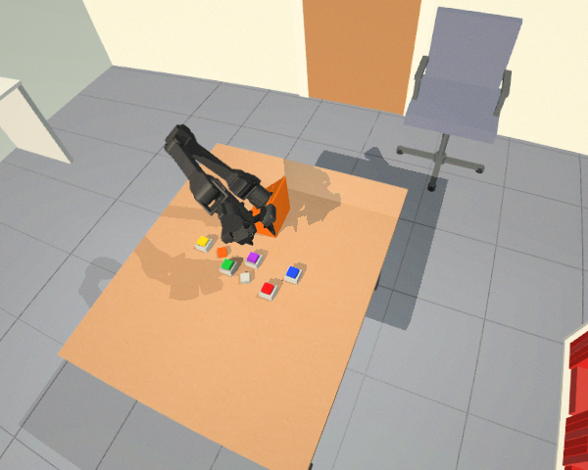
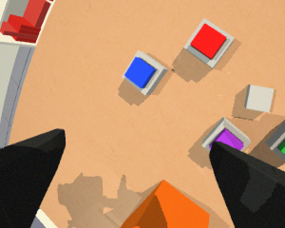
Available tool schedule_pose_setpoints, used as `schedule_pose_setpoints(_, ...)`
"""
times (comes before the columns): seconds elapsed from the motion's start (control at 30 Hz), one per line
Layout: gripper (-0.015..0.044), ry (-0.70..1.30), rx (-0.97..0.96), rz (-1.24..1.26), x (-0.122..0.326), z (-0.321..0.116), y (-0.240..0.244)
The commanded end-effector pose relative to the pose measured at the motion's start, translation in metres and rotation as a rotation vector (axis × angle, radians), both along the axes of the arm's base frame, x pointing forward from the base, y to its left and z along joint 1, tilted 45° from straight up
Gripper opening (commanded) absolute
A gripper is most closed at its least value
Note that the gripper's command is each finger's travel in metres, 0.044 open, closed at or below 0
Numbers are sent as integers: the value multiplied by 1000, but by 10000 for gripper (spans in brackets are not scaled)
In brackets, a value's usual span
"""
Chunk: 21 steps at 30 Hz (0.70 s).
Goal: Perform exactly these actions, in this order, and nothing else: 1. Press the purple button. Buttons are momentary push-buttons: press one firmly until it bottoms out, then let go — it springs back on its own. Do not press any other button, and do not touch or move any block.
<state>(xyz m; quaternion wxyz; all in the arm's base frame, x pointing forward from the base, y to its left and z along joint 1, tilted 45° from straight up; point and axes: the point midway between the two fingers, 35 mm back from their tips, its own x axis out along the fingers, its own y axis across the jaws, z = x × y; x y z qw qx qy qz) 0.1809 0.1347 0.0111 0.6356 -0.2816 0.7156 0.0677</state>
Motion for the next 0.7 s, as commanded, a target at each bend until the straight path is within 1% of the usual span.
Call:
schedule_pose_setpoints(0.0, 400, -317, -406, -334, -6, -4, -81)
schedule_pose_setpoints(0.07, 400, -355, -434, -357, -6, -3, -87)
schedule_pose_setpoints(0.53, 400, -355, -434, -357, -6, -3, -87)
schedule_pose_setpoints(0.6, 348, -355, -433, -356, -4, -11, -94)
schedule_pose_setpoints(0.67, 295, -355, -432, -356, -1, -32, -114)
